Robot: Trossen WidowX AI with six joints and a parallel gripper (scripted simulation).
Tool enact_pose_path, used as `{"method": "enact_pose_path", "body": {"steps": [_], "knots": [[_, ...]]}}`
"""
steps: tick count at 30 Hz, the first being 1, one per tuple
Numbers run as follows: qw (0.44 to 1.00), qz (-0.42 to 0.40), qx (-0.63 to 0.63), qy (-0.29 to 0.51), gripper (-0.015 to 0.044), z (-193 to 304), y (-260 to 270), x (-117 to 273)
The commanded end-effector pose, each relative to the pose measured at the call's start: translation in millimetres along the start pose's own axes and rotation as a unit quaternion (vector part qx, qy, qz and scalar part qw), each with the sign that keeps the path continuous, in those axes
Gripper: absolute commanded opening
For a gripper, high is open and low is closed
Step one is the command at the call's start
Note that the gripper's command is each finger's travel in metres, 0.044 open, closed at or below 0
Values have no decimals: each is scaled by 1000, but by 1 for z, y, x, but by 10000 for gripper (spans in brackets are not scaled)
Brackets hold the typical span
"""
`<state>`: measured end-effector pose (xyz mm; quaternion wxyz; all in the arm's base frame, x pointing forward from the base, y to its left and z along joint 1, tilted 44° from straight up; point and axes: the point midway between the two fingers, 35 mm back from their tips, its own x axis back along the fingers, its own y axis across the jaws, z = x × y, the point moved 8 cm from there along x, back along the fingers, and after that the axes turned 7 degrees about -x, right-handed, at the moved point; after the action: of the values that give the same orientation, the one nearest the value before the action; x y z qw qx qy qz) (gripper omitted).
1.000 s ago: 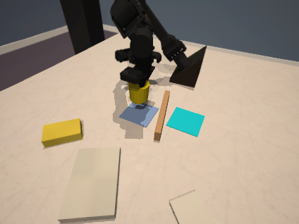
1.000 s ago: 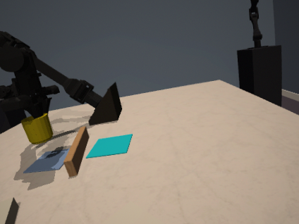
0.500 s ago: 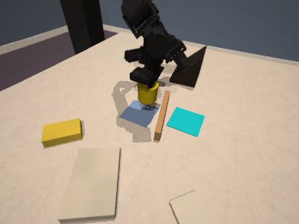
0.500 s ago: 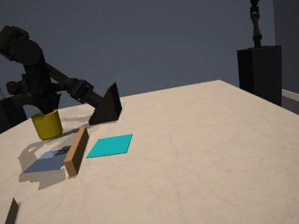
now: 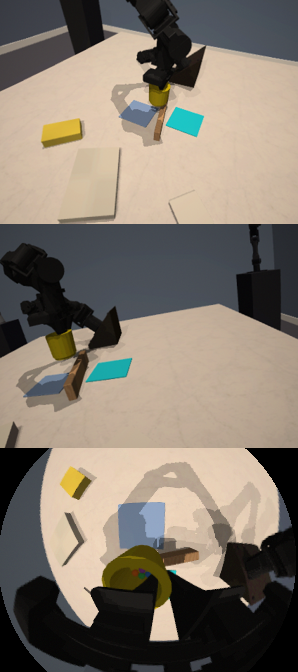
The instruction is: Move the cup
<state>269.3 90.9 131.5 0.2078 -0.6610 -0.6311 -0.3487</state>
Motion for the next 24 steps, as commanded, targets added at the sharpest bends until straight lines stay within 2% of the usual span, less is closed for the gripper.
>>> {"method": "enact_pose_path", "body": {"steps": [1, 24], "knots": [[1000, 3, 2, -1, 0, 12, -4, -1], [1000, 3, 2, 0, 0, 71, -28, 0]]}}
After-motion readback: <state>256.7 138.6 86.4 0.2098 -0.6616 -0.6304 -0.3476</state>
